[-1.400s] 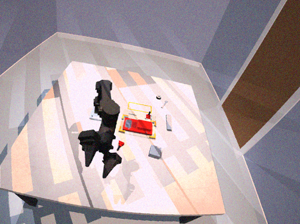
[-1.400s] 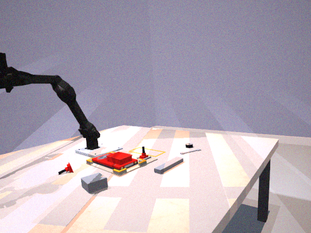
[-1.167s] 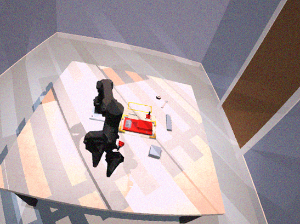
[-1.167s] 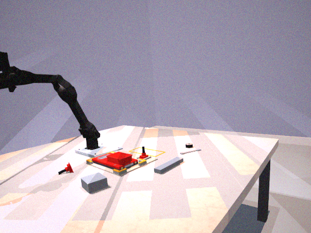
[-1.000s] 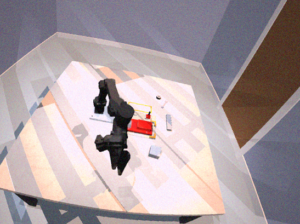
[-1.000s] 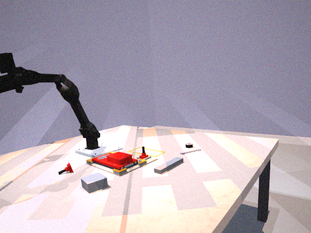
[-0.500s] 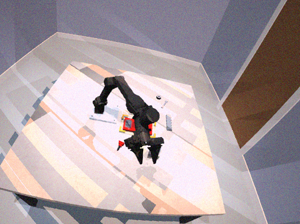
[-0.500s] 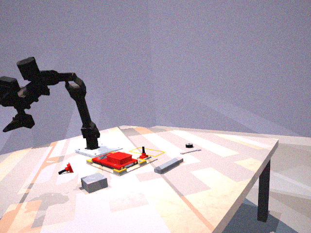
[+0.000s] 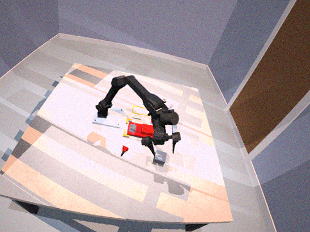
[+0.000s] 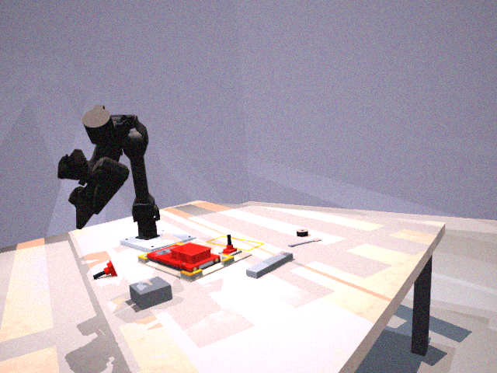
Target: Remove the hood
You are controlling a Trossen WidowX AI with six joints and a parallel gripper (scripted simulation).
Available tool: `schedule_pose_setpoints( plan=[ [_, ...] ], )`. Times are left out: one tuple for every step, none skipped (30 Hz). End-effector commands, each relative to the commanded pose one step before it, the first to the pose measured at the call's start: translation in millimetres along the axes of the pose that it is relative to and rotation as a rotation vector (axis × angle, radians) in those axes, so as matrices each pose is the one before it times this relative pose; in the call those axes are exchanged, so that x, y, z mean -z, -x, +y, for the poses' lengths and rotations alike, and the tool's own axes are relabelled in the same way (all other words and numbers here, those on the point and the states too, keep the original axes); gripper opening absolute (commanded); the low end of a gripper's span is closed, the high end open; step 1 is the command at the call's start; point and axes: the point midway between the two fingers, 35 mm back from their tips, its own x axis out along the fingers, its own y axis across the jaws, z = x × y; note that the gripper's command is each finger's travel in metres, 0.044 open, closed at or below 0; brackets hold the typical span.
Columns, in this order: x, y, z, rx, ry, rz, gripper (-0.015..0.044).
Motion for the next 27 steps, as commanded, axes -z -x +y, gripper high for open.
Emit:
schedule_pose_setpoints(
  plan=[
    [49.59, 4.74, -0.12, 0.02745, 0.2329, 0.12276, 0.0440],
    [10.33, 0.87, 2.28, 0.00293, 0.0519, 0.02515, 0.0440],
    [10.21, 0.80, 2.58, 0.00228, 0.0520, 0.02511, 0.0440],
    [10.08, 0.72, 2.88, 0.00163, 0.0521, 0.02505, 0.0440],
    [9.94, 0.65, 3.16, 0.00100, 0.0521, 0.02498, 0.0440],
    [9.79, 0.57, 3.44, 0.00038, 0.0522, 0.02489, 0.0440],
    [9.64, 0.50, 3.72, -0.00023, 0.0523, 0.02479, 0.0440],
    [9.47, 0.42, 3.98, -0.00082, 0.0523, 0.02468, 0.0440],
    [9.59, 0.32, 4.33, -0.00135, 0.0547, 0.02562, 0.0440],
    [9.49, 0.24, 4.65, -0.00202, 0.0554, 0.02575, 0.0440],
    [9.28, 0.16, 4.92, -0.00266, 0.0554, 0.02560, 0.0440],
    [9.07, 0.08, 5.18, -0.00329, 0.0554, 0.02544, 0.0440],
    [8.84, 0.00, 5.43, -0.00390, 0.0554, 0.02527, 0.0440],
    [8.61, -0.08, 5.67, -0.00451, 0.0554, 0.02509, 0.0440],
    [8.37, -0.16, 5.89, -0.00511, 0.0554, 0.02490, 0.0440],
    [8.13, -0.24, 6.11, -0.00569, 0.0554, 0.02470, 0.0440],
    [7.88, -0.32, 6.32, -0.00627, 0.0554, 0.02449, 0.0440],
    [7.63, -0.39, 6.51, -0.00683, 0.0553, 0.02428, 0.0440],
    [7.63, -0.63, 6.76, -0.00781, 0.0607, 0.02640, 0.0440],
    [7.60, -0.73, 7.23, -0.00889, 0.0630, 0.02710, 0.0440],
    [7.26, -0.81, 7.45, -0.00968, 0.0629, 0.02678, 0.0440],
    [6.92, -0.89, 7.65, -0.01046, 0.0628, 0.02644, 0.0440],
    [6.57, -0.97, 7.84, -0.01123, 0.0626, 0.02609, 0.0440],
    [6.21, -1.04, 7.99, -0.01197, 0.0624, 0.02570, 0.0440],
    [4.74, -0.92, 6.63, -0.01026, 0.0506, 0.02058, 0.0440],
    [2.69, -0.60, 4.05, -0.00639, 0.0303, 0.01222, 0.0440],
    [0.86, -0.21, 1.36, -0.00217, 0.0101, 0.00405, 0.0440]
  ],
)
